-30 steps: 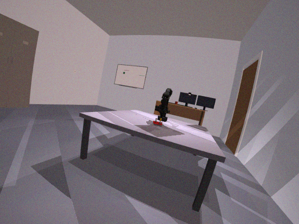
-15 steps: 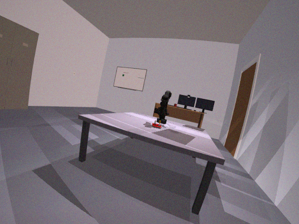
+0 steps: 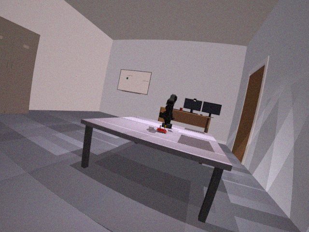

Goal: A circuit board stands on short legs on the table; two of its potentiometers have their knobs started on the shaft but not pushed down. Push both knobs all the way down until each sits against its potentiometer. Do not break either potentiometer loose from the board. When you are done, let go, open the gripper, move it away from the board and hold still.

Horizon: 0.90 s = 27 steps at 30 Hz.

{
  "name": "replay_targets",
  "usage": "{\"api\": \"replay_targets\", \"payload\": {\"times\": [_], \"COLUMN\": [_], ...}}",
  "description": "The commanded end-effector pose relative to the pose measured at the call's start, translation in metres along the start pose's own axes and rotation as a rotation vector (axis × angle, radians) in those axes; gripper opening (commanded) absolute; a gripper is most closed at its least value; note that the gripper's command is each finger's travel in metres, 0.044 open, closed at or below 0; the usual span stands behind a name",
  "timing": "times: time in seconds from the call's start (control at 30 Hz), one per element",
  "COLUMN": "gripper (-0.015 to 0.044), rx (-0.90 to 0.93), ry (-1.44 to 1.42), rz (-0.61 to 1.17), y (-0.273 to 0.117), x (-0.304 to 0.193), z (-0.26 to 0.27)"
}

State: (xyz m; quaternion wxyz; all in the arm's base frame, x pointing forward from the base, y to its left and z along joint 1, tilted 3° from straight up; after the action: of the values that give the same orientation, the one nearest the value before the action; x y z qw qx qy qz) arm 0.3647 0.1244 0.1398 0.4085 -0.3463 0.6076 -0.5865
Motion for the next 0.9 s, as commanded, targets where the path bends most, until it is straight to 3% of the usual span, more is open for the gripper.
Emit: {"api": "replay_targets", "payload": {"times": [0.0, 0.87], "gripper": [0.0000, 0.0000], "rx": [-0.006, -0.006], "ry": [0.005, 0.005], "rz": [-0.008, -0.008], "y": [0.015, 0.025], "x": [-0.001, -0.001], "z": [0.002, 0.002]}}
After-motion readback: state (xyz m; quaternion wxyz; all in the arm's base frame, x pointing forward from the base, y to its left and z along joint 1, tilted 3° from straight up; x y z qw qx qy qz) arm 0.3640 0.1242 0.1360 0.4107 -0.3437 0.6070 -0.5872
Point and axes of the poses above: the point midway between the two fingers, 35 mm back from their tips, its own y axis out along the fingers, its own z axis across the jaws, x = y × z, the point moved 6 cm from there along -y, back along the fingers, and after that the axes turned 6 degrees about y, right-handed, at the moved point
